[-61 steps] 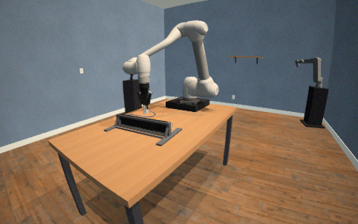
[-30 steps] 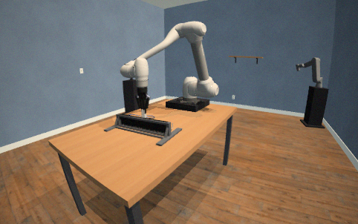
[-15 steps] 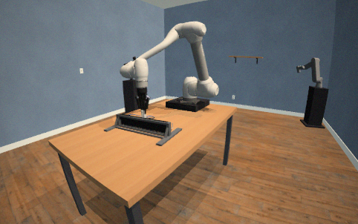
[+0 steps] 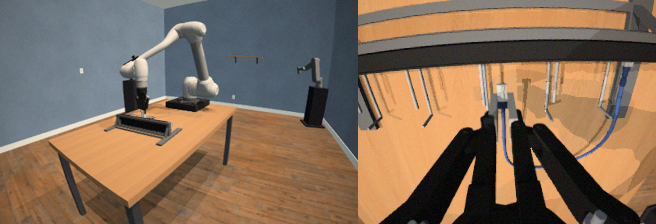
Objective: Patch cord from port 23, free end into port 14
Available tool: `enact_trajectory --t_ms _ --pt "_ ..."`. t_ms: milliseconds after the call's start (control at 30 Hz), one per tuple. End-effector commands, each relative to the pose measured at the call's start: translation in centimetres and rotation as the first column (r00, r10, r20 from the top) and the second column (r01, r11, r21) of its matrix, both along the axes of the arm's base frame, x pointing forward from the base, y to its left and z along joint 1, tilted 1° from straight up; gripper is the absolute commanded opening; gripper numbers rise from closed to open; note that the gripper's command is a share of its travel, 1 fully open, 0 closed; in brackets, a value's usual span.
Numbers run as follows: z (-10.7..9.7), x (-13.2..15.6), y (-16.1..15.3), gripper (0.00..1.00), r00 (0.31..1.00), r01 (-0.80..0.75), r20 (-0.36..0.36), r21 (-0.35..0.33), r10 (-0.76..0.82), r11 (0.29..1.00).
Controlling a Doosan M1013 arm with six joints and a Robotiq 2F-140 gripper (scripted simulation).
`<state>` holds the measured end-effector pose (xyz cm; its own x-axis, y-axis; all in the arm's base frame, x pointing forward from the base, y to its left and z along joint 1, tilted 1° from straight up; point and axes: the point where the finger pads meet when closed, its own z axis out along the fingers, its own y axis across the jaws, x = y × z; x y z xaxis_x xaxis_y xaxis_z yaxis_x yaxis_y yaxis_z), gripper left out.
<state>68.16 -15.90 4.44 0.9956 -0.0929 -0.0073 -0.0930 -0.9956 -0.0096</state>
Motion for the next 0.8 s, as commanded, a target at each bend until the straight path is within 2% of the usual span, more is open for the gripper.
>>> enact_trajectory --t_ms 0,767 --pt "0.0 0.3 0.0 0.00 1.000 0.000 0.000 0.000 0.000 1.000" --pt "0.0 2.4 -0.2 0.00 1.000 0.000 0.000 0.000 0.000 1.000"
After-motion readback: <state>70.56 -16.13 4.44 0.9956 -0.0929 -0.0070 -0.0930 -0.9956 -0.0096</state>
